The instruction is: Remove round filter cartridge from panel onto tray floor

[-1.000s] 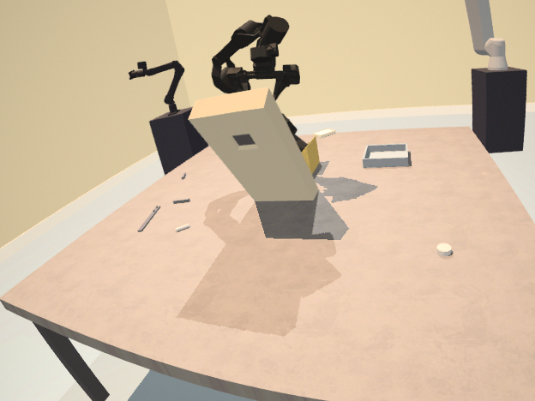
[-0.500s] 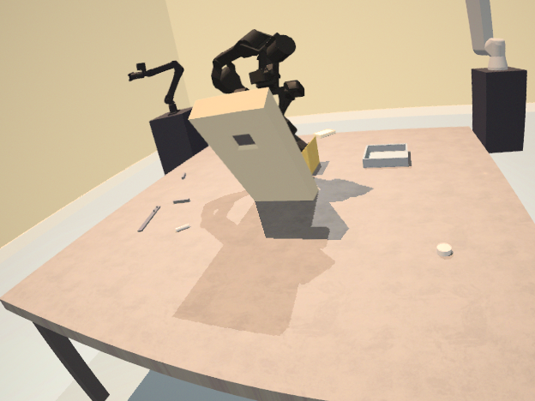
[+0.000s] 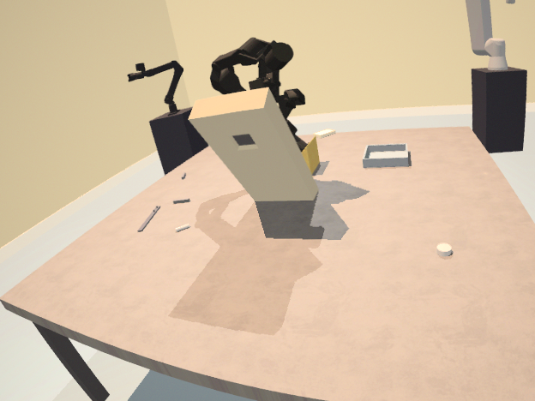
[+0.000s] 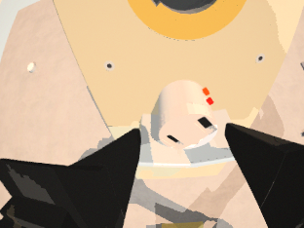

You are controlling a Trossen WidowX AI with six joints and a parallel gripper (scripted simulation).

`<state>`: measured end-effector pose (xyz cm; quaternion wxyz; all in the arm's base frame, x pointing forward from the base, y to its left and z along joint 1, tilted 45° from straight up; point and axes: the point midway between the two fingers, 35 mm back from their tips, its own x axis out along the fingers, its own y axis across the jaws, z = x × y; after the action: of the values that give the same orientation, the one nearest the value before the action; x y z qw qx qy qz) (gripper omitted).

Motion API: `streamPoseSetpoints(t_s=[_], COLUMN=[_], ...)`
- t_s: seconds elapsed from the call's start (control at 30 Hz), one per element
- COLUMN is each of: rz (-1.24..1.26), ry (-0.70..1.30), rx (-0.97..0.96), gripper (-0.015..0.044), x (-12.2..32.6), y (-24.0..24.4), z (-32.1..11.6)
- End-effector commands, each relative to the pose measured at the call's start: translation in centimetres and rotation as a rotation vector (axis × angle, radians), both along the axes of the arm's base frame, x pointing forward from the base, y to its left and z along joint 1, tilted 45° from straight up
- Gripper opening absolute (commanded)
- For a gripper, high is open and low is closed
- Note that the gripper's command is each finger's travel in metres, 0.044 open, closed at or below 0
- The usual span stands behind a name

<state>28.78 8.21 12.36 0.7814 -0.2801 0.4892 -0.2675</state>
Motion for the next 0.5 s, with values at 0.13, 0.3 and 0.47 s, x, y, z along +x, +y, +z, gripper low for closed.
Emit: streamPoseSetpoints(t_s=[0.13, 0.3, 0.47], rz=[0.004, 0.003, -0.001], ry=[0.000, -0.001, -0.002], rx=[-0.005, -0.007, -0.002], gripper=[0.0305, 0.0305, 0.0285], x=[0.5, 0.8, 0.7], y=[-1.1, -1.6, -1.4], z=[-0.8, -1.2, -1.1])
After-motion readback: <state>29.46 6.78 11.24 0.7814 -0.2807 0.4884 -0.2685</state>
